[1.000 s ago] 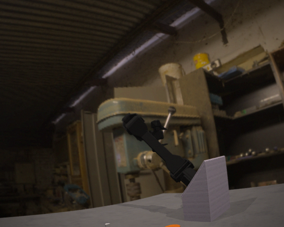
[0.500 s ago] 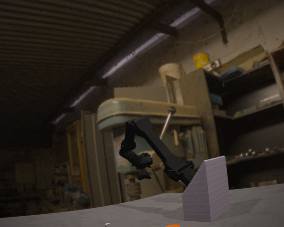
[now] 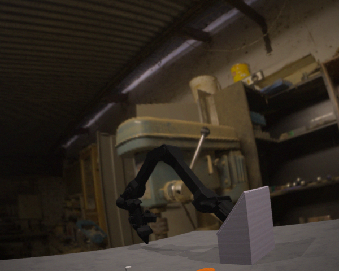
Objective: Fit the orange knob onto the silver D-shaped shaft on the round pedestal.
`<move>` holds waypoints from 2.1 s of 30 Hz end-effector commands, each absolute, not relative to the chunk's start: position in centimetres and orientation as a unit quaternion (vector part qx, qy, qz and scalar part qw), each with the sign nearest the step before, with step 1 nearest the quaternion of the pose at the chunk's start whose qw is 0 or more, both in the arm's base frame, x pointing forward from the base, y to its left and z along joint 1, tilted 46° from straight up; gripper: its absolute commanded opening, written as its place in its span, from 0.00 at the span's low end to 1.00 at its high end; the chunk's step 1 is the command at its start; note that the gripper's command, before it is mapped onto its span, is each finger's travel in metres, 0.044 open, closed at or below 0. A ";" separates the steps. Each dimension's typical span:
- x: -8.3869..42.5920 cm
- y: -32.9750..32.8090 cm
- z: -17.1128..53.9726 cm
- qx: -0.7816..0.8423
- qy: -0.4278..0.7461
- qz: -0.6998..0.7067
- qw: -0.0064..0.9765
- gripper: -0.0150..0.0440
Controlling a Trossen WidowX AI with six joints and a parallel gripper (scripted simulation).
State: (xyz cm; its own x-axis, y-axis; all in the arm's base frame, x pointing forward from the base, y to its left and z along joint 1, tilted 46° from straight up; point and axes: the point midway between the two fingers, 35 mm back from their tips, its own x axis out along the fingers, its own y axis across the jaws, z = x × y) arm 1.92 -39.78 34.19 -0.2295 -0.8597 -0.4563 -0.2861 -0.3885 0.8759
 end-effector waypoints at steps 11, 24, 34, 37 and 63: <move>22.7 -35.2 26.9 0.649 -0.219 -0.589 0.429 1.00; 34.7 -20.7 13.8 0.572 0.097 -0.616 0.533 1.00; 35.9 -5.3 4.5 0.389 0.331 -0.587 0.628 1.00; 34.5 -0.9 2.1 0.311 0.388 -0.567 0.656 1.00; 25.2 8.1 -6.8 -0.045 0.506 -0.453 0.733 1.00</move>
